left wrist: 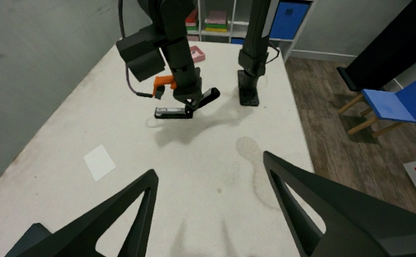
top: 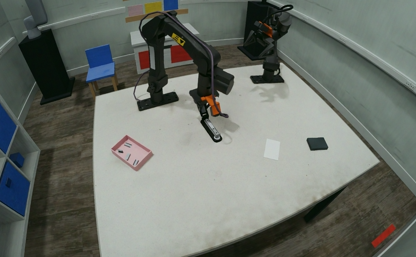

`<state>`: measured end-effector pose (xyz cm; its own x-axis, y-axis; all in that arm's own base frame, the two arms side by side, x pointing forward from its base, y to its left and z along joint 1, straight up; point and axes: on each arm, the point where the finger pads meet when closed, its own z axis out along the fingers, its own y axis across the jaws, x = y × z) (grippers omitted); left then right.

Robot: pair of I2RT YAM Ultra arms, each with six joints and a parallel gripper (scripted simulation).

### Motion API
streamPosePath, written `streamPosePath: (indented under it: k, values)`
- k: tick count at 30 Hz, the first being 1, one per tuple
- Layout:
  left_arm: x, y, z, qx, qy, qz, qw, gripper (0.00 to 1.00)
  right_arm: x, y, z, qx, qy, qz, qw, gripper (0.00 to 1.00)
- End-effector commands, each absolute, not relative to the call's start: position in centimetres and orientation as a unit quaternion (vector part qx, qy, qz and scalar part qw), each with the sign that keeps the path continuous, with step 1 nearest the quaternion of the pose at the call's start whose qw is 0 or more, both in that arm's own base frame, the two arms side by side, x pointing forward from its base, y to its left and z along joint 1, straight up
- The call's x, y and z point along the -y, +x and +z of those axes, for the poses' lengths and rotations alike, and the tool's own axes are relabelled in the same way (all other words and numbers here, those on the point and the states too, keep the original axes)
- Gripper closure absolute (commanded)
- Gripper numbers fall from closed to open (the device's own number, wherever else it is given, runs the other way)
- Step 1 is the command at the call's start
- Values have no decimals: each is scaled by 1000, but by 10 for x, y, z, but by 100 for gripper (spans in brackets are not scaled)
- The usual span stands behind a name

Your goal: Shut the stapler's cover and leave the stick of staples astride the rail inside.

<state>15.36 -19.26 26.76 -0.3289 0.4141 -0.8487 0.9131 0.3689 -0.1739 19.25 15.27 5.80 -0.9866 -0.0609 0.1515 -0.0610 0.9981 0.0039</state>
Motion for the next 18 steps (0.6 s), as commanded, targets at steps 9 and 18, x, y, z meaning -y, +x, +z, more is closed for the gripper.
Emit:
streamPosePath:
  k: [9,18]
  values:
    - [193,153,281,-731,452,-344,379,0,-153,198,64,989,31,-2,143,100]
    - [193,153,281,-731,452,-344,379,0,-154,201,66,978,30,-1,204,100]
